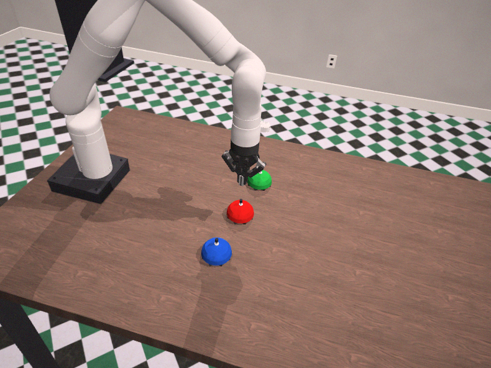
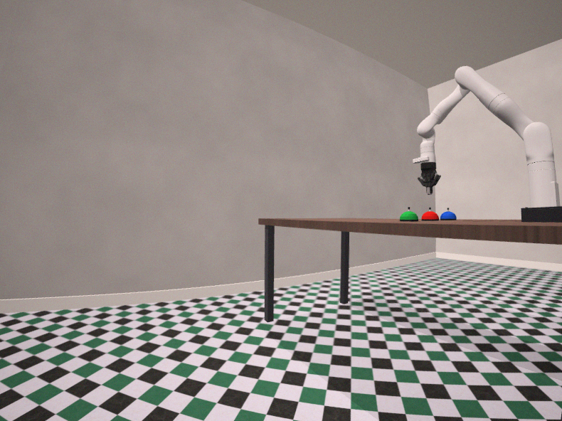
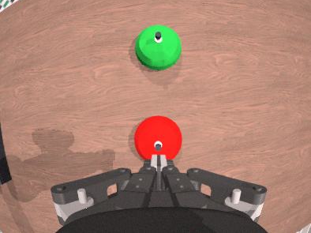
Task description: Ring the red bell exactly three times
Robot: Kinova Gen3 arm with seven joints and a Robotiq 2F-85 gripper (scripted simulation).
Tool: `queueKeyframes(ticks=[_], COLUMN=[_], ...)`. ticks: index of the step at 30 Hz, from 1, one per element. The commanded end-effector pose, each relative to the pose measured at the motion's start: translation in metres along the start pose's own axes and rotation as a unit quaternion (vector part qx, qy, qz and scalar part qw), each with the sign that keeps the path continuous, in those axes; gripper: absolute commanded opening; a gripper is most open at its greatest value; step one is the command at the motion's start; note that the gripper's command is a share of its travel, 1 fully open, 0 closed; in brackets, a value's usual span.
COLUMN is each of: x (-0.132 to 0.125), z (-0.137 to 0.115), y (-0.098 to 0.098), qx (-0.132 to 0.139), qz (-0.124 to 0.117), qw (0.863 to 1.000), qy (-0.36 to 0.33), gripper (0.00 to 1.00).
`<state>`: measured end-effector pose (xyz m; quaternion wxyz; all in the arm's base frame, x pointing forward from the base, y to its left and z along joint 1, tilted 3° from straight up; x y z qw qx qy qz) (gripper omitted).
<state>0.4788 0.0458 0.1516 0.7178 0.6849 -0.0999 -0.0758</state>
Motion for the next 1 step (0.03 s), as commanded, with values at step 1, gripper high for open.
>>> queueKeyframes(ticks=[1], x=[0.0004], z=[-0.0002], y=[0.0008], qx=[0.000], qz=[0.001], qw=[1.000], qy=[0.000], gripper=[0.00])
Point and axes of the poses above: the point where the finger pads meet when closed, its own y axis back along the fingers, its own x axis across the jaws, z = x × y, the point moved 4 cm from there along y, back along the fingers, and after that the axes turned 12 degrees about -y, right-handed, at the moved point
